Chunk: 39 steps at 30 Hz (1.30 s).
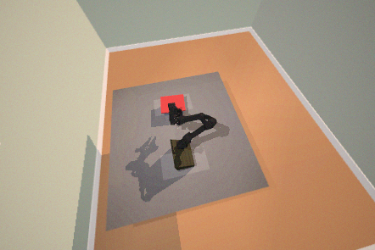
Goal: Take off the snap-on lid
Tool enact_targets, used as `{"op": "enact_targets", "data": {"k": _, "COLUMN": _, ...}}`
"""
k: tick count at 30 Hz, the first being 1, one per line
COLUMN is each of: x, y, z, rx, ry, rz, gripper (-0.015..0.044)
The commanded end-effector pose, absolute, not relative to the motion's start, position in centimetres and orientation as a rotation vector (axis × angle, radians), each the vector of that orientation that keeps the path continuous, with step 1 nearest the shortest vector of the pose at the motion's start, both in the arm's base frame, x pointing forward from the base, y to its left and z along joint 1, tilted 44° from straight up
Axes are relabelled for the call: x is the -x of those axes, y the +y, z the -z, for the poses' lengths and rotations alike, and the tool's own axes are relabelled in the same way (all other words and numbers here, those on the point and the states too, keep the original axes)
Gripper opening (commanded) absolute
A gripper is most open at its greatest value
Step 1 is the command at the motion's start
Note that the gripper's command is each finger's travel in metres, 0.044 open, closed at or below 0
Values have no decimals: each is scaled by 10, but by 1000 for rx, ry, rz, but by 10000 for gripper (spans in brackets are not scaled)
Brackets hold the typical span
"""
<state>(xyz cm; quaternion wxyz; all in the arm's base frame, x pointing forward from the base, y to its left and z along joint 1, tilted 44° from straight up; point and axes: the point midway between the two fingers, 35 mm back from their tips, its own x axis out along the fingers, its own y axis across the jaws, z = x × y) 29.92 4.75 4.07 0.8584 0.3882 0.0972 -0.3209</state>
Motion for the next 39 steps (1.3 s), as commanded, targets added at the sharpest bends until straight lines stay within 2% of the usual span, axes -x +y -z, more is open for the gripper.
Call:
{"op": "enact_targets", "data": {"k": 1, "x": -301, "y": 46, "z": -42, "rx": -818, "ry": 202, "rz": 678, "gripper": 235}}
{"op": "enact_targets", "data": {"k": 6, "x": -296, "y": 44, "z": -33, "rx": -813, "ry": 204, "rz": 674, "gripper": 235}}
{"op": "enact_targets", "data": {"k": 12, "x": -296, "y": 13, "z": -2, "rx": -810, "ry": 202, "rz": 674, "gripper": 235}}
{"op": "enact_targets", "data": {"k": 39, "x": -324, "y": -1, "z": 12, "rx": -812, "ry": 206, "rz": 677, "gripper": 235}}
